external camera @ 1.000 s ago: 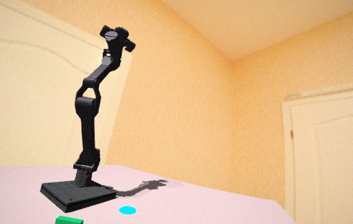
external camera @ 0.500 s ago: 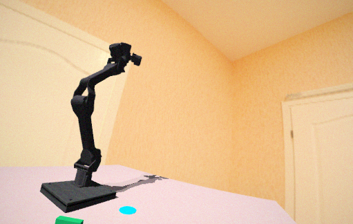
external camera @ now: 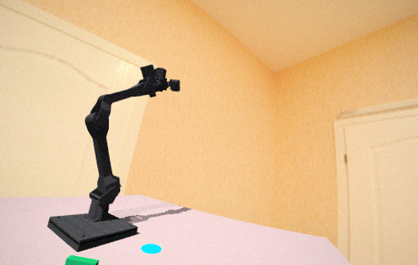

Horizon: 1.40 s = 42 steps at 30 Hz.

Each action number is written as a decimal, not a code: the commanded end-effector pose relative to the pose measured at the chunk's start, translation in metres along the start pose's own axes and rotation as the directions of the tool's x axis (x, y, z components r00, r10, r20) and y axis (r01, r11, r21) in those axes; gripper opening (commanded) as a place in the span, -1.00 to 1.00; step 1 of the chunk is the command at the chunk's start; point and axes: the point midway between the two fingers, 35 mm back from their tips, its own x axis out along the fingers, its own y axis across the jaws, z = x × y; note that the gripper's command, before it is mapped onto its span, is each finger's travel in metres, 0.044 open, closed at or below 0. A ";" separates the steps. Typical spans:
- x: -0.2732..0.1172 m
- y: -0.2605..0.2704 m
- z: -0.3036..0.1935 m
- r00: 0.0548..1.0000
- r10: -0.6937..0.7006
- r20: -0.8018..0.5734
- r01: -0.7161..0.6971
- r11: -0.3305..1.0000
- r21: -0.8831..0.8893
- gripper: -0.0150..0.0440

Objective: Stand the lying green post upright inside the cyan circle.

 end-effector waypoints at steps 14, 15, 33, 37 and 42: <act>-0.016 -0.133 -0.089 0.869 -0.421 -0.259 0.306 0.869 -0.388 0.30; -0.020 -0.141 -0.093 0.853 -0.446 -0.270 0.317 0.856 -0.409 0.30; -0.125 -0.279 -0.136 0.450 -0.801 -0.395 0.408 0.578 -0.707 0.30; -0.158 -0.304 -0.139 0.337 -0.849 -0.408 0.403 0.521 -0.752 0.30; -0.203 -0.329 -0.141 0.190 -0.888 -0.419 0.390 0.460 -0.797 0.30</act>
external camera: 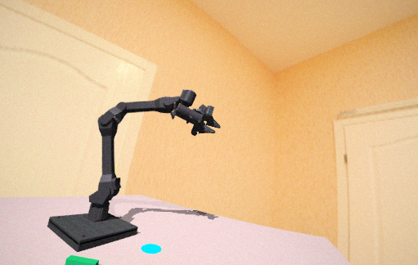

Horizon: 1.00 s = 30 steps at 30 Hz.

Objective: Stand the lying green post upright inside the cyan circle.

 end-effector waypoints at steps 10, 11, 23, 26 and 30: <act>0.005 -0.073 -0.111 0.925 -0.152 -0.349 0.130 0.988 -0.086 0.30; 0.003 -0.078 -0.119 0.913 -0.160 -0.375 0.135 0.987 -0.091 0.30; -0.035 -0.128 -0.219 0.733 -0.198 -0.650 0.169 0.980 -0.107 0.30; -0.049 -0.137 -0.242 0.680 -0.190 -0.709 0.171 0.980 -0.099 0.30; -0.070 -0.145 -0.272 0.606 -0.168 -0.778 0.172 0.982 -0.079 0.30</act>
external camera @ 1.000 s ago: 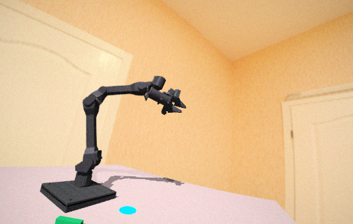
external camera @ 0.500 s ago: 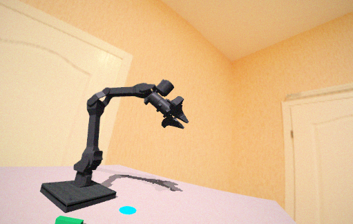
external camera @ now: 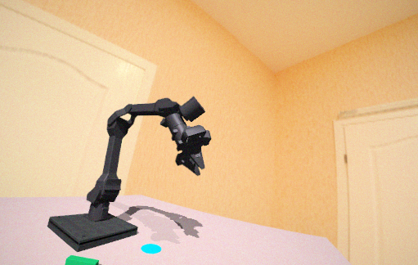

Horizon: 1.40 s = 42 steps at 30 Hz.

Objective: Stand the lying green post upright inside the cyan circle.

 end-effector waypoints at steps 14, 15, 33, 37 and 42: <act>0.016 -0.016 -0.148 0.914 0.151 -0.375 -0.119 0.987 0.109 0.30; 0.015 -0.016 -0.157 0.905 0.166 -0.391 -0.129 0.984 0.120 0.30; 0.010 0.007 -0.248 0.782 0.366 -0.505 -0.256 0.927 0.275 0.30; 0.041 0.017 -0.267 0.782 0.366 -0.505 -0.256 0.927 0.275 0.30; 0.076 0.037 -0.290 0.782 0.366 -0.505 -0.256 0.927 0.275 0.30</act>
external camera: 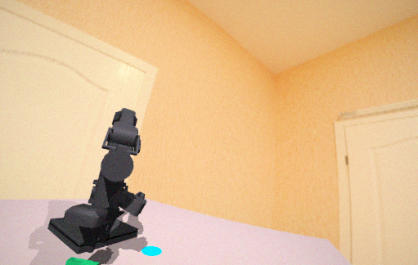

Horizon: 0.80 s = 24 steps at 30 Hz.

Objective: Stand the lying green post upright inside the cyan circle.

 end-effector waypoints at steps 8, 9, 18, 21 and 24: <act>0.047 0.007 -0.005 1.000 0.003 -0.007 -0.003 1.000 -0.005 0.12; 0.047 0.007 -0.005 1.000 0.003 -0.007 -0.003 1.000 -0.005 0.03; 0.047 0.007 -0.005 1.000 0.003 -0.007 -0.003 1.000 -0.005 -0.42; 0.040 0.006 -0.004 1.000 0.003 -0.007 -0.003 1.000 -0.005 -0.42; 0.031 0.004 -0.003 1.000 0.003 -0.007 -0.003 1.000 -0.005 -0.42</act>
